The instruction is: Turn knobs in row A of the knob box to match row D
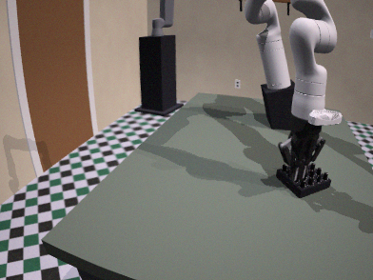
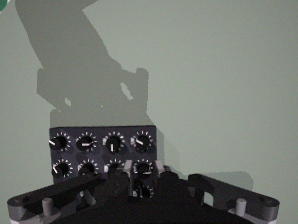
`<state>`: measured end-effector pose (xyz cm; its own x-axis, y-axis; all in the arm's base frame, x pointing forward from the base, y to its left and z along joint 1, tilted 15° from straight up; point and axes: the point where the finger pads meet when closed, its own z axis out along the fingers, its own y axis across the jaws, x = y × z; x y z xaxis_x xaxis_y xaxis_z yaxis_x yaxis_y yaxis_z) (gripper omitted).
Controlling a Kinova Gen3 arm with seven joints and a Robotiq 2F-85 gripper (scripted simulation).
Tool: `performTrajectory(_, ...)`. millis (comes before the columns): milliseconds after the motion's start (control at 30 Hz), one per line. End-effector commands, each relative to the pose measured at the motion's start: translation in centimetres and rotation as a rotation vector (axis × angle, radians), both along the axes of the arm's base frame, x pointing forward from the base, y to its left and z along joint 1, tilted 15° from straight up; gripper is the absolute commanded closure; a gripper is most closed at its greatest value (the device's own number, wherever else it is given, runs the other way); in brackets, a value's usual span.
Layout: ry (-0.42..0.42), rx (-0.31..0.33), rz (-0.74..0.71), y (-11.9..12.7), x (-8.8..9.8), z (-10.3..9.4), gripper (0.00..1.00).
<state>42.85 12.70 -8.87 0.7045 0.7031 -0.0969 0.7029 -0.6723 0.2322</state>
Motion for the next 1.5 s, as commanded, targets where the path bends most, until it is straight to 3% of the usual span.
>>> performTrajectory(0, -0.001, 0.001, 0.0, 0.06, 0.05, 0.06, 0.81)
performTrajectory(800, -0.001, 0.001, 0.0, 0.06, 0.05, 0.06, 0.81)
performTrajectory(833, -0.001, 0.001, 0.0, 0.06, 0.05, 0.06, 0.92)
performTrajectory(1467, -0.001, 0.001, 0.0, 0.06, 0.05, 0.06, 0.92)
